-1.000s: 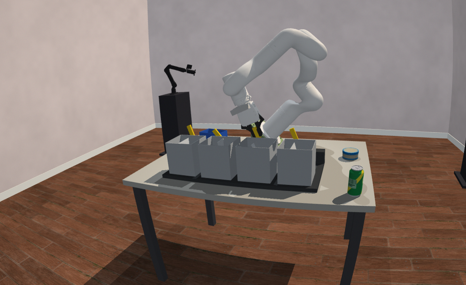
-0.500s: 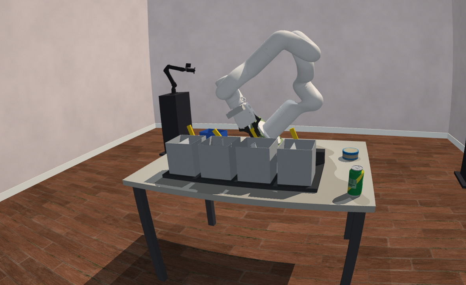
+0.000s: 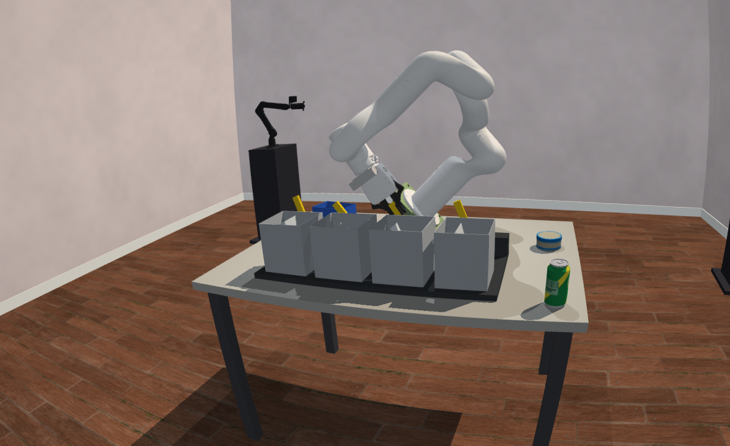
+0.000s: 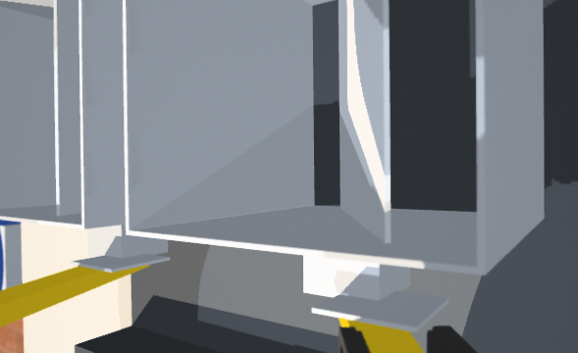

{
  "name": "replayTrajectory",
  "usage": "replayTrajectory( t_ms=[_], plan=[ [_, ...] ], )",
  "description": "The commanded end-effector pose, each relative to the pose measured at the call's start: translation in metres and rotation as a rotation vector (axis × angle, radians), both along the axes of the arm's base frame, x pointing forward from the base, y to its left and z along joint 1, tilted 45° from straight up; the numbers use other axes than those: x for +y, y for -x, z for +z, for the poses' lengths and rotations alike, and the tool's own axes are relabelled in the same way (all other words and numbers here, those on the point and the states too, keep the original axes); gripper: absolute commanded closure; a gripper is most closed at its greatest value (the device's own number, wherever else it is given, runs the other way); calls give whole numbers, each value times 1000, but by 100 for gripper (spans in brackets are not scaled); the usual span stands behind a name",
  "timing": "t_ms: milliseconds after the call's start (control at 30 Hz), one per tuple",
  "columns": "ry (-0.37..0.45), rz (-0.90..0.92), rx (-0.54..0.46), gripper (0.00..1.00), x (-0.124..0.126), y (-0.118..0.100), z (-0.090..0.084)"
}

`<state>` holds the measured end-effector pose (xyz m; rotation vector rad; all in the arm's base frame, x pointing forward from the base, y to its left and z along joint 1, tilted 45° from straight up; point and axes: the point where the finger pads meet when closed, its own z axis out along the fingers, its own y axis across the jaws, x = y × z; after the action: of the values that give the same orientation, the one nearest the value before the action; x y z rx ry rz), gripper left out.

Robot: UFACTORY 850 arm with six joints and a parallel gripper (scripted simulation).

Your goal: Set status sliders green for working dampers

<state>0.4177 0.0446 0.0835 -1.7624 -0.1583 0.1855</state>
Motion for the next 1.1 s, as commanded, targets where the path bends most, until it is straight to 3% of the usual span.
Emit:
replayTrajectory(
  t_ms=[0,1067],
  plan=[
    [-29,-1,5,81,-1,-1,-3],
    [-71,-3,14,81,-2,-1,-7]
  ],
)
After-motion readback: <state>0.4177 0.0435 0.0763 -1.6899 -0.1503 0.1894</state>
